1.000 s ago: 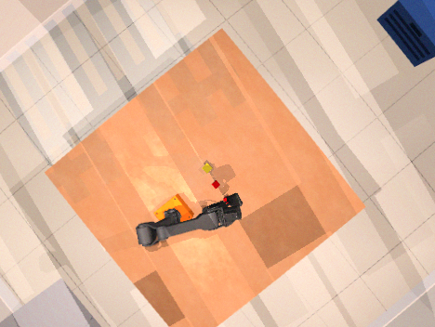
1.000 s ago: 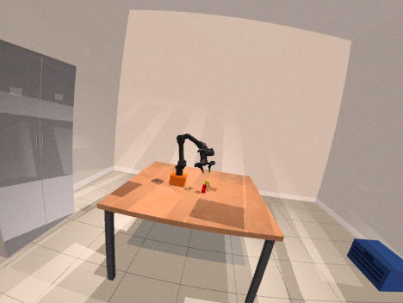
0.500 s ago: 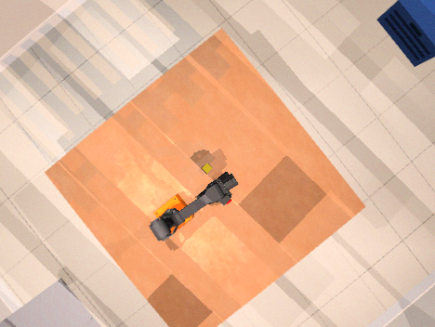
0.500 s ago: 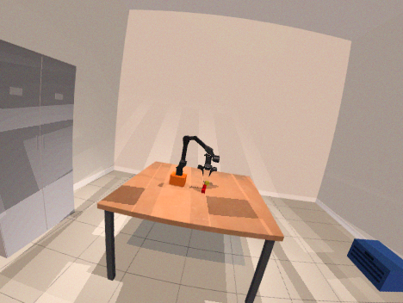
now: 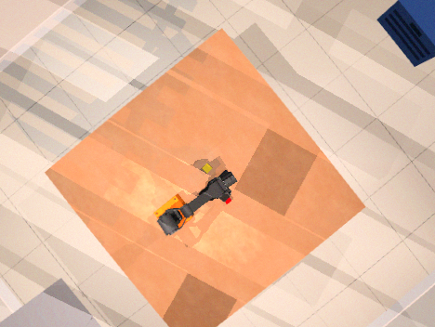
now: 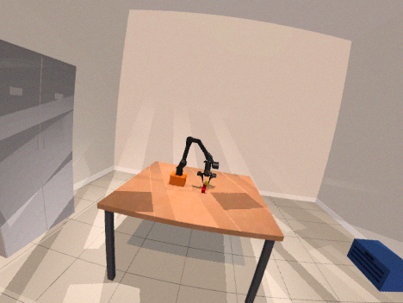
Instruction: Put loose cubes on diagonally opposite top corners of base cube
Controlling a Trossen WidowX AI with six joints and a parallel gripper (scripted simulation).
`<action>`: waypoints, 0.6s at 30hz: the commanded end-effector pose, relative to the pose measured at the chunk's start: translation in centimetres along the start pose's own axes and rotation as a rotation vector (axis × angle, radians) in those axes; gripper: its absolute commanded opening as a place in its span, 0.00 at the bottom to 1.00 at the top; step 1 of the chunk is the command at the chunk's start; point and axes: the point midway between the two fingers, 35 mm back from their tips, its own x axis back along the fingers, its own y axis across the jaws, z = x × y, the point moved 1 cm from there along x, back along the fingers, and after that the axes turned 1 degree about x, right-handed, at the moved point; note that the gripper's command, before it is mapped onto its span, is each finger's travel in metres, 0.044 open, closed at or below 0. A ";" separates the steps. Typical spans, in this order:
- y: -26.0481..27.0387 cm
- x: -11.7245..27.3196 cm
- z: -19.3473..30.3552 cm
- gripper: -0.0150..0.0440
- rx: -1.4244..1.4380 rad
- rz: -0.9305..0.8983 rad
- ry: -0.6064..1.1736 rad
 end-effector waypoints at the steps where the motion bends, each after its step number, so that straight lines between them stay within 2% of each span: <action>1: -0.4 -1.1 0.0 0.70 -0.007 0.015 -0.002; 18: -0.4 -3.3 0.0 0.70 -0.007 0.015 -0.002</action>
